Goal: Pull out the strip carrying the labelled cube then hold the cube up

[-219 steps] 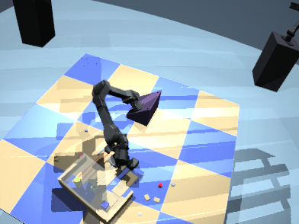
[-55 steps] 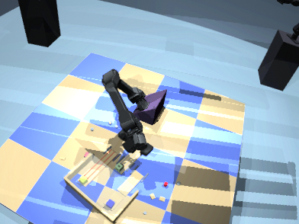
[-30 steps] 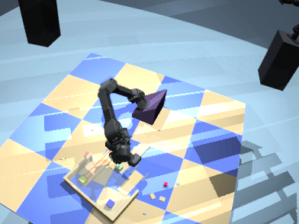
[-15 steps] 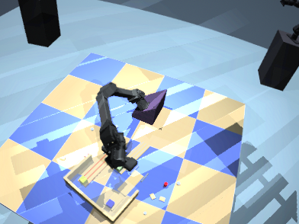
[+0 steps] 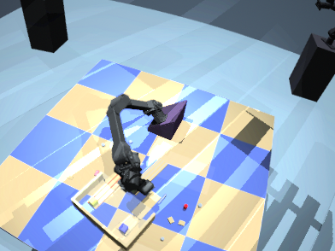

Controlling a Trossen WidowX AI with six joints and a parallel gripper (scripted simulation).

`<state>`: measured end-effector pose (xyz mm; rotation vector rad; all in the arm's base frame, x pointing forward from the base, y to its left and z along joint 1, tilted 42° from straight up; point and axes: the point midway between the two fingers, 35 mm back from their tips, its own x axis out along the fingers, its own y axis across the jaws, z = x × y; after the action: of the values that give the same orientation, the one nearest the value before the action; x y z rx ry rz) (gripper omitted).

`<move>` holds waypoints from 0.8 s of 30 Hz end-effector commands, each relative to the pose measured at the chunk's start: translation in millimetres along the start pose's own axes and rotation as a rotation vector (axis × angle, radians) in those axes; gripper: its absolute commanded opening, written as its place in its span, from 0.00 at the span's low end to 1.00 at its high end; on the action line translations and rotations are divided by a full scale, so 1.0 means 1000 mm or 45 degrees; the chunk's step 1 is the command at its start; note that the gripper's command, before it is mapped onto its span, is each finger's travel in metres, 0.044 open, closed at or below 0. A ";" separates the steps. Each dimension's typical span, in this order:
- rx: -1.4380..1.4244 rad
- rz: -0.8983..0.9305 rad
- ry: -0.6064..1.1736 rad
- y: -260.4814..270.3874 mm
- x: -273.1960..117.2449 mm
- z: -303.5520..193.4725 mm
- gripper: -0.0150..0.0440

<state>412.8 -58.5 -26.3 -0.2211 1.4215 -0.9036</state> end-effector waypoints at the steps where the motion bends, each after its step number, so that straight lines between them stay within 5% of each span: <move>1: -0.011 -0.010 0.007 -0.001 0.009 -0.002 0.68; 17: -0.011 -0.011 0.007 -0.002 0.025 -0.003 0.68; 21: 0.000 -0.005 0.004 -0.002 0.023 -0.001 0.50; 24: 0.000 -0.005 0.004 -0.002 0.023 -0.001 0.47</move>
<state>408.4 -73.8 -42.4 -0.2230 1.4246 -0.9073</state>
